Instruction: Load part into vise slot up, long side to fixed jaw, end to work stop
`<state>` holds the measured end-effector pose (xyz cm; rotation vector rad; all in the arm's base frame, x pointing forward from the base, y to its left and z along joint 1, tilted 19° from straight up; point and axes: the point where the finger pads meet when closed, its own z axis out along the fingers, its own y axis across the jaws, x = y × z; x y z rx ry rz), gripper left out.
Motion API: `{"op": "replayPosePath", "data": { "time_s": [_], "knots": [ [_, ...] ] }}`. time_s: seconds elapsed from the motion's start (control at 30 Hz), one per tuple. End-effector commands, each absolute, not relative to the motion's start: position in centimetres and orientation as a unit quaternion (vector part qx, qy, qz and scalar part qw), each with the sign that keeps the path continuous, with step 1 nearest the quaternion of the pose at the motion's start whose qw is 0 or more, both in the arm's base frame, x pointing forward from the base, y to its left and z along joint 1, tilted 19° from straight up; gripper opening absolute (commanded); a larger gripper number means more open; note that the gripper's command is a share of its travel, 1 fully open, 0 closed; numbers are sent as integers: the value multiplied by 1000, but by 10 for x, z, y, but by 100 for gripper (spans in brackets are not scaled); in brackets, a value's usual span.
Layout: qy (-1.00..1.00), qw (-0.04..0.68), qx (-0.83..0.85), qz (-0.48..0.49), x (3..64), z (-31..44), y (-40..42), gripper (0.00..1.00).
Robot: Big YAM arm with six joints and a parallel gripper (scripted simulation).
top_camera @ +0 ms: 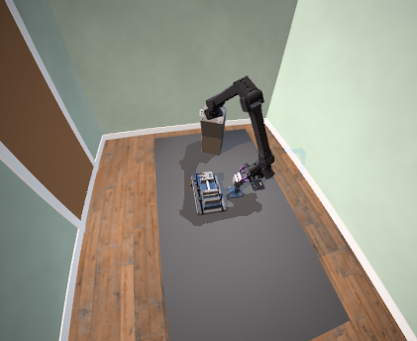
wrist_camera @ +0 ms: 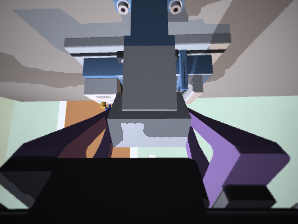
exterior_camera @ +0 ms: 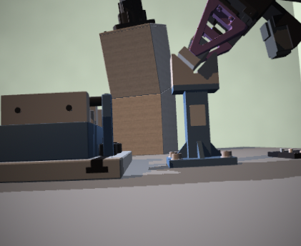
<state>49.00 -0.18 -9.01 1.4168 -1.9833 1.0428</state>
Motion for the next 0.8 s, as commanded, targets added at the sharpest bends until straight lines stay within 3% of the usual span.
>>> {"op": "replayPosePath", "data": {
  "time_s": [0.0,0.77],
  "knots": [
    [-723,236,521,388,495,-88,9,0],
    [-725,231,519,390,499,-86,11,0]
  ]
}}
